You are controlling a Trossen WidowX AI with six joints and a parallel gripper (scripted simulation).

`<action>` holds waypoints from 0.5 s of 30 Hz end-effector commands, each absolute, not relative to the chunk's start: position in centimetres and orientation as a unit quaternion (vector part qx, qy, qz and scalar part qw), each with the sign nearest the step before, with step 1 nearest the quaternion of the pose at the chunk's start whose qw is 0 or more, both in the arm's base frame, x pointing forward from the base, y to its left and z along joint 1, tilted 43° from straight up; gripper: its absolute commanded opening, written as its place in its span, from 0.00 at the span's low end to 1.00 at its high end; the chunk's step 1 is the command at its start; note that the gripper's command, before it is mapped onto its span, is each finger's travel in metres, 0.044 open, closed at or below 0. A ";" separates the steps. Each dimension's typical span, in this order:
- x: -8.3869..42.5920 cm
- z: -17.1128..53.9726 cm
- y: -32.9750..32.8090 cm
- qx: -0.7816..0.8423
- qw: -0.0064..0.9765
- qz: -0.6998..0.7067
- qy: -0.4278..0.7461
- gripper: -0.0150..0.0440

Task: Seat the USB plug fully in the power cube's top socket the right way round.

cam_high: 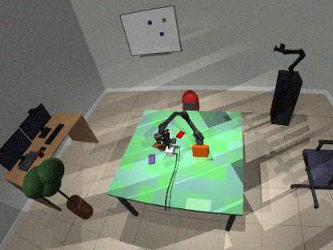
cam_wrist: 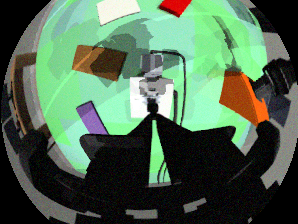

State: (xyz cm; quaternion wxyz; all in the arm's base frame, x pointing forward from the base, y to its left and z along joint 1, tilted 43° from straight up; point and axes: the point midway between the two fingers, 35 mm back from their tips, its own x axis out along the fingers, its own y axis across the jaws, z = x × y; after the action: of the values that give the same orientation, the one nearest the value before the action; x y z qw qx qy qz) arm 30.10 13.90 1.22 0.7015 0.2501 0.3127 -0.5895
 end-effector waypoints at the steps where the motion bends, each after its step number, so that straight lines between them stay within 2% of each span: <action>1: 30.1 1.5 14.2 0.255 0.699 -0.590 0.314 0.25; 15: 30.1 1.4 14.1 0.182 0.722 -0.556 0.368 0.25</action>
State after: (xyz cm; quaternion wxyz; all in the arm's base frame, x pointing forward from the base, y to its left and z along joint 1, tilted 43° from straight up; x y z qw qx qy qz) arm 30.12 14.14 1.46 0.7163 0.2063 0.3488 -0.5681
